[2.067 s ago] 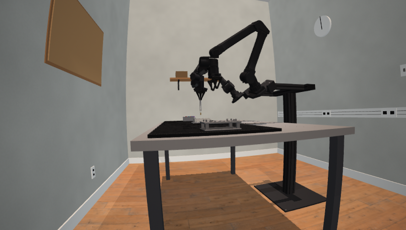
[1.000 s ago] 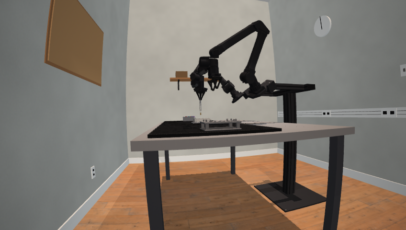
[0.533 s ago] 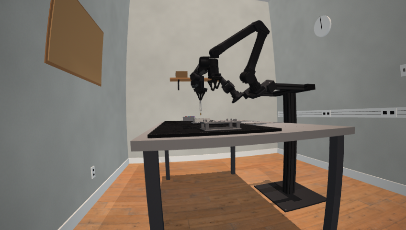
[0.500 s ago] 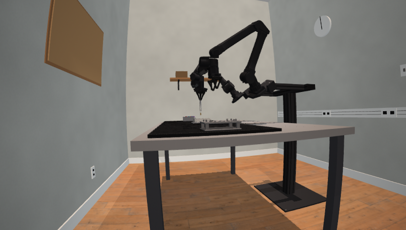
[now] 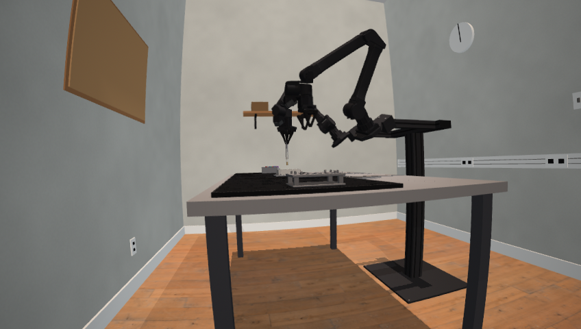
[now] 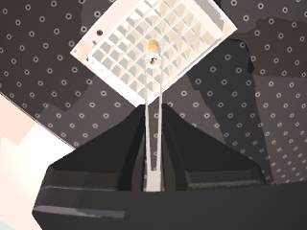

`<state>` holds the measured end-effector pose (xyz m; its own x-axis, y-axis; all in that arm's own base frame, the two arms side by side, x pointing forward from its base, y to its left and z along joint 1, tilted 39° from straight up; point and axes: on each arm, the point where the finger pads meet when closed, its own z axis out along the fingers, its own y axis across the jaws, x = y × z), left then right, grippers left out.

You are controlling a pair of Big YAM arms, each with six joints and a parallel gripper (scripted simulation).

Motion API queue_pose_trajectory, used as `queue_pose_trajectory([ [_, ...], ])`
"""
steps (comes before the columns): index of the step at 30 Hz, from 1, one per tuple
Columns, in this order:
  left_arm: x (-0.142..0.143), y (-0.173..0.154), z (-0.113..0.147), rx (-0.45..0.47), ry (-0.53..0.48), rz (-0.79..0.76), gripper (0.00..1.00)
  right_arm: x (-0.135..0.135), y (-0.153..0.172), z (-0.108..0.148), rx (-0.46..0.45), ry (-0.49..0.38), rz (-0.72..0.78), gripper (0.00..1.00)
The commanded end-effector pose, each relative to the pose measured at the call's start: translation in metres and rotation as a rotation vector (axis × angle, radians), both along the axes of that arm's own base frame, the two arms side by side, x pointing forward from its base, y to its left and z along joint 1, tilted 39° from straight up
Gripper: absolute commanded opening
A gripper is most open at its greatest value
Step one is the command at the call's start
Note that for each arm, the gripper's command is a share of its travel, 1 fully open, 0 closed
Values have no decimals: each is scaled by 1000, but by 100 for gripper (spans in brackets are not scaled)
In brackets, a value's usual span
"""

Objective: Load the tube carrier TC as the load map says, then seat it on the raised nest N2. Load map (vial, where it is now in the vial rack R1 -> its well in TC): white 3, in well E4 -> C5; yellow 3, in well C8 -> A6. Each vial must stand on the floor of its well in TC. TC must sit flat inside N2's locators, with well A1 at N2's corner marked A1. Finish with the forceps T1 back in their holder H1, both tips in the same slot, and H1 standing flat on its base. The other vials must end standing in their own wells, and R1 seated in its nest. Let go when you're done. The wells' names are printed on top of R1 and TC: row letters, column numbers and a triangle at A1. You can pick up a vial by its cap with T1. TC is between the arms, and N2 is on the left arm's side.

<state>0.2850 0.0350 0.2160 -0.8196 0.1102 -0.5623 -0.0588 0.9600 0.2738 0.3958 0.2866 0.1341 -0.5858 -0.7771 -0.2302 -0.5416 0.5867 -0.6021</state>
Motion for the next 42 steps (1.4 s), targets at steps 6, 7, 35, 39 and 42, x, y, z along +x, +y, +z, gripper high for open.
queue_pose_trajectory([
  [6, 5, -1, 13, 4, -25, -14, 100, 7, -3, -8, -5, 4, -4, 9],
  [7, 5, -1, 13, 4, -25, -14, 100, 7, -3, -9, -7, 6, -5, 9],
  [35, 5, -1, 13, 4, -25, -14, 100, 10, -5, -14, -7, 4, -5, 9],
  [39, 5, -1, 13, 4, -25, -14, 100, 11, 1, -12, 3, -1, 4, 9],
  [42, 5, -1, 13, 4, -25, -14, 100, 12, -4, -14, -3, 2, -3, 9],
])
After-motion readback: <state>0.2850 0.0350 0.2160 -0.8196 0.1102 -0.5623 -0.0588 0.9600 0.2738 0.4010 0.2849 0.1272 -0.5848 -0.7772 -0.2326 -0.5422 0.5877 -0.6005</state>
